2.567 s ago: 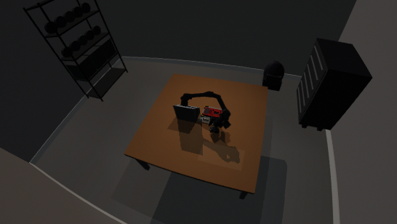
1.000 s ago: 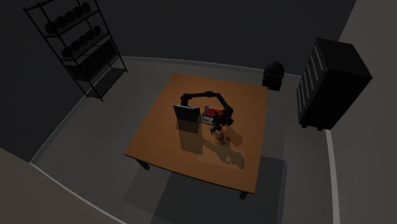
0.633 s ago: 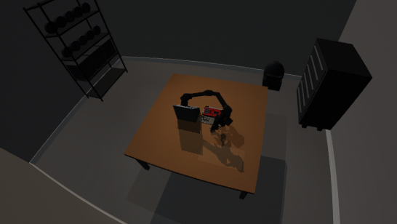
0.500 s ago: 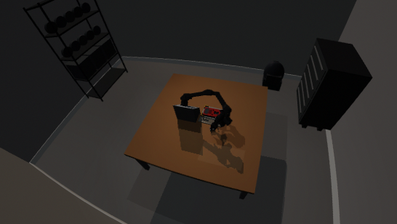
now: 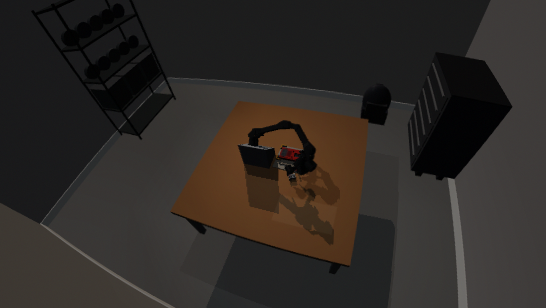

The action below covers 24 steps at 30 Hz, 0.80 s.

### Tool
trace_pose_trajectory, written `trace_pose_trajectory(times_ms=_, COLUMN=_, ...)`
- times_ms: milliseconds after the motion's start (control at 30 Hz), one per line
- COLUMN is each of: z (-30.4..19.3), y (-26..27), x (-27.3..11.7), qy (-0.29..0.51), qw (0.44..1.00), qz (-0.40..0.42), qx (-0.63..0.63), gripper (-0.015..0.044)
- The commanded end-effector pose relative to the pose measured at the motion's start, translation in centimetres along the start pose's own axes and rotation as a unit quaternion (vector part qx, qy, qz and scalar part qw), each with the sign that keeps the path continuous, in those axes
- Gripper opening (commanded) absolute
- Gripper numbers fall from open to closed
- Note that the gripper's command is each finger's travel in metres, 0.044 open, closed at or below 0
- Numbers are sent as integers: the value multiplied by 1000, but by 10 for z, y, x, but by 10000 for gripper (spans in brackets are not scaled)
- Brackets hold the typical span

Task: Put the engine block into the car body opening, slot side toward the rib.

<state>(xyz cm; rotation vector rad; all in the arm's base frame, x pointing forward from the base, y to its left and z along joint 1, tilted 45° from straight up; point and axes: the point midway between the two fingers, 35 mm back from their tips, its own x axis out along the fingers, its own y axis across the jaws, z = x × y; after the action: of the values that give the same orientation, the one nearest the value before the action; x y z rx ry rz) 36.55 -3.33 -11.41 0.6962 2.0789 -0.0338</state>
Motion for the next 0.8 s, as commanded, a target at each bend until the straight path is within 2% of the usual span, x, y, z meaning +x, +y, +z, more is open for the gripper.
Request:
trace_pose_trajectory(times_ms=0, z=-1, y=-2, x=0, qy=-2, qw=997, qz=17, qx=71, gripper=440)
trace_pose_trajectory(times_ms=367, z=-3, y=-7, x=-5, qy=-5, qw=966, qz=59, qx=252, gripper=440)
trace_pose_trajectory(times_ms=767, z=-6, y=-12, x=-10, qy=7, qw=893, qz=105, qx=437, gripper=440)
